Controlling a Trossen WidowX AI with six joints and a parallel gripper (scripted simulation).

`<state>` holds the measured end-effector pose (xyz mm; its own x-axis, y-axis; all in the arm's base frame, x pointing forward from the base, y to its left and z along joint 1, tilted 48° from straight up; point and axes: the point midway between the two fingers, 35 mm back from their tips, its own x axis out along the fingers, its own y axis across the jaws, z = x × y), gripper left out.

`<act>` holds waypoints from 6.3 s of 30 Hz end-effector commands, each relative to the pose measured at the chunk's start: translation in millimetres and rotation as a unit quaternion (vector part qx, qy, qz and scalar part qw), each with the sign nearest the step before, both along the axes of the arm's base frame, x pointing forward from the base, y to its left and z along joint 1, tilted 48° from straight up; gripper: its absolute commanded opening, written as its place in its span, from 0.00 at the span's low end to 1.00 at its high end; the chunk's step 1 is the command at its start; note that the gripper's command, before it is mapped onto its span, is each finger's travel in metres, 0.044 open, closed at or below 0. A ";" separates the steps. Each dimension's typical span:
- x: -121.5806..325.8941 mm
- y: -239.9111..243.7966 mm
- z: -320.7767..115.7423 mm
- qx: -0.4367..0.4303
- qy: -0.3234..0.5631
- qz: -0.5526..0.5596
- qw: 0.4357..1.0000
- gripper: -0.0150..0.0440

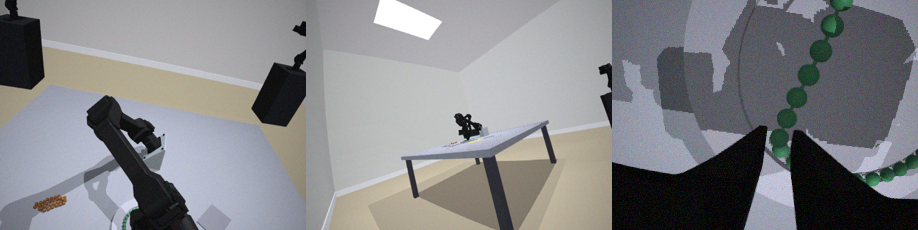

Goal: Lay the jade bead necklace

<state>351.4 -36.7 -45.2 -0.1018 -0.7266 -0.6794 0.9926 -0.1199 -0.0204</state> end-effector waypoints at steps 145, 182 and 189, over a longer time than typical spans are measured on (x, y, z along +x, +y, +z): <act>-21.8 -36.3 82.6 0.096 0.698 0.651 0.282 0.46; -25.2 -56.9 66.0 0.097 0.698 0.651 0.282 0.25; -25.2 -56.9 66.0 0.097 0.698 0.651 0.282 0.25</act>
